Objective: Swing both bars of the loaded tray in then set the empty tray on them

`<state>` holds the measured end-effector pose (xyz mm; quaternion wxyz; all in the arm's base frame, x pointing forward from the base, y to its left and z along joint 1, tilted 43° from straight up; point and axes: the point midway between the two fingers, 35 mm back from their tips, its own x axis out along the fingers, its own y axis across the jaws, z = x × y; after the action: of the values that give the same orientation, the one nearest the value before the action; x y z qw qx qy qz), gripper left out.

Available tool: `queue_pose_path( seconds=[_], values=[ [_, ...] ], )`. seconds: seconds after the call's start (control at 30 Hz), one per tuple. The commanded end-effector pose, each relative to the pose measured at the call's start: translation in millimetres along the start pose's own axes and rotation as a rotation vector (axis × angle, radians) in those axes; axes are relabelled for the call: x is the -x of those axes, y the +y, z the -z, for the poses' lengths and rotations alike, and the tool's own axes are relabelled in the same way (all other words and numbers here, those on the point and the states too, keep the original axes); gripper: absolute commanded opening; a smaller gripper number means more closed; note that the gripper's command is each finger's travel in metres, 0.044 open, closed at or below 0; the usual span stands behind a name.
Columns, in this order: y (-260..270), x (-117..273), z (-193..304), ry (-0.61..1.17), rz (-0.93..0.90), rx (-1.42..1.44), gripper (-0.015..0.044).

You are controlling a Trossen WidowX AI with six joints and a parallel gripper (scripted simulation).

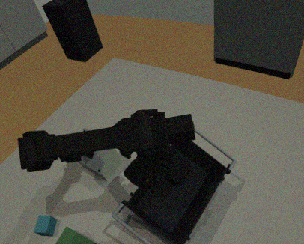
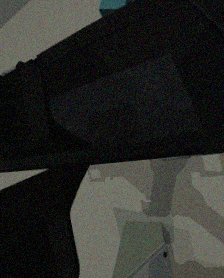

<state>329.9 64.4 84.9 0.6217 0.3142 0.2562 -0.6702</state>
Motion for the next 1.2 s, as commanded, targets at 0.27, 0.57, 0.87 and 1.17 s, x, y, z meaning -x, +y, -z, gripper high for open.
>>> queue_pose_path(
  seconds=[0.27, 0.57, 0.87, 1.17],
  values=[
    [1.9, 4.5, 2.3, -0.002, -0.019, -0.001, 0.0000],
    [2.1, 4.6, 2.0, -0.002, -0.019, -0.001, 0.0000],
    [2.6, -3.9, 2.3, -0.002, -0.019, -0.001, 0.0000],
    [2.9, -18.2, 2.3, -0.002, -0.020, -0.001, 0.0000]
  ],
)
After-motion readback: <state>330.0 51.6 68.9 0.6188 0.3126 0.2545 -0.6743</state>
